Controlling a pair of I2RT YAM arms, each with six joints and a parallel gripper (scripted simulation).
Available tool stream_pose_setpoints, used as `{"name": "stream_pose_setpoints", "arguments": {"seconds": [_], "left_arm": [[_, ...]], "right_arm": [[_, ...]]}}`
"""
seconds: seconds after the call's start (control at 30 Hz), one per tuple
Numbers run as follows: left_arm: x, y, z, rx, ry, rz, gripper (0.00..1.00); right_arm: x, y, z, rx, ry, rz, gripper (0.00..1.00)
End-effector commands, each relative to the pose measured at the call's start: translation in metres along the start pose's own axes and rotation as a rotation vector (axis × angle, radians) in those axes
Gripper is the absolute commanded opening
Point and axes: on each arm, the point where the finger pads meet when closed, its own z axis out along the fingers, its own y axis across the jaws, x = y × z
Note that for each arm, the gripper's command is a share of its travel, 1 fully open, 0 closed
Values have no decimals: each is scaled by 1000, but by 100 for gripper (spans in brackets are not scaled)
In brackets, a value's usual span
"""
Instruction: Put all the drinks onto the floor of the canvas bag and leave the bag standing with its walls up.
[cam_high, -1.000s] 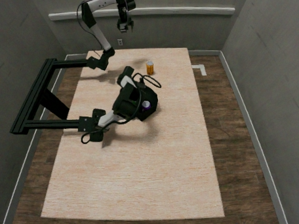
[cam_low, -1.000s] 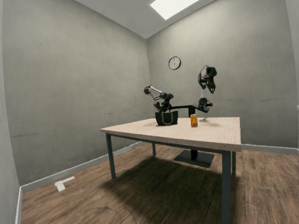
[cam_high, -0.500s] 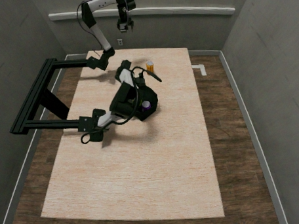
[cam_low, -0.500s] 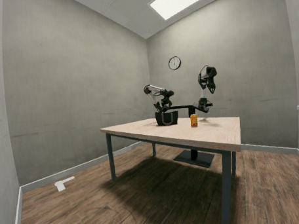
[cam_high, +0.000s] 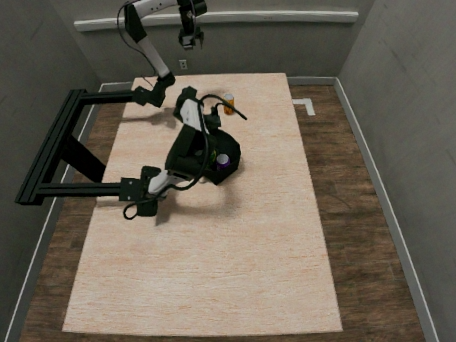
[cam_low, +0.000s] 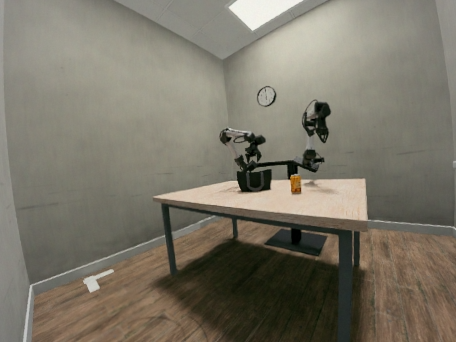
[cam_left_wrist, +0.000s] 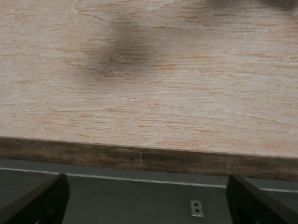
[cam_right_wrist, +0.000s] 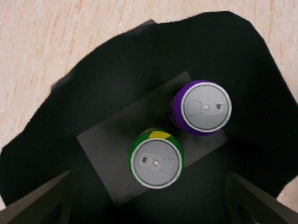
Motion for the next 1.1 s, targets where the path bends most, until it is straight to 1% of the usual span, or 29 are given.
{"name": "stream_pose_setpoints", "arguments": {"seconds": [0.0,0.07,0.17,0.27,0.3,0.37,0.5,0.6,0.67,1.07], "left_arm": [[1,0,-7,-14,10,-6,86],[1,0,-7,-14,10,-6,86],[1,0,-7,-14,10,-6,86],[1,0,-7,-14,10,-6,86],[1,0,-7,-14,10,-6,86],[1,0,-7,-14,10,-6,86],[1,0,-7,-14,10,-6,86],[1,0,-7,-14,10,-6,86],[1,0,-7,-14,10,-6,86],[1,0,-7,-14,10,-6,86]], "right_arm": [[-6,-7,-1,4,2,26,86],[-1,-2,-1,-5,-6,19,86],[-5,-4,3,2,-3,33,86],[1,-3,1,-2,-7,12,86],[2,-13,-1,-1,-7,12,86],[3,-20,-3,4,-3,-2,86],[4,-31,-5,-1,-4,2,86],[2,-29,-6,-6,-7,11,86],[8,-40,-6,-1,-3,0,86],[14,-76,-8,4,0,-3,86]]}}
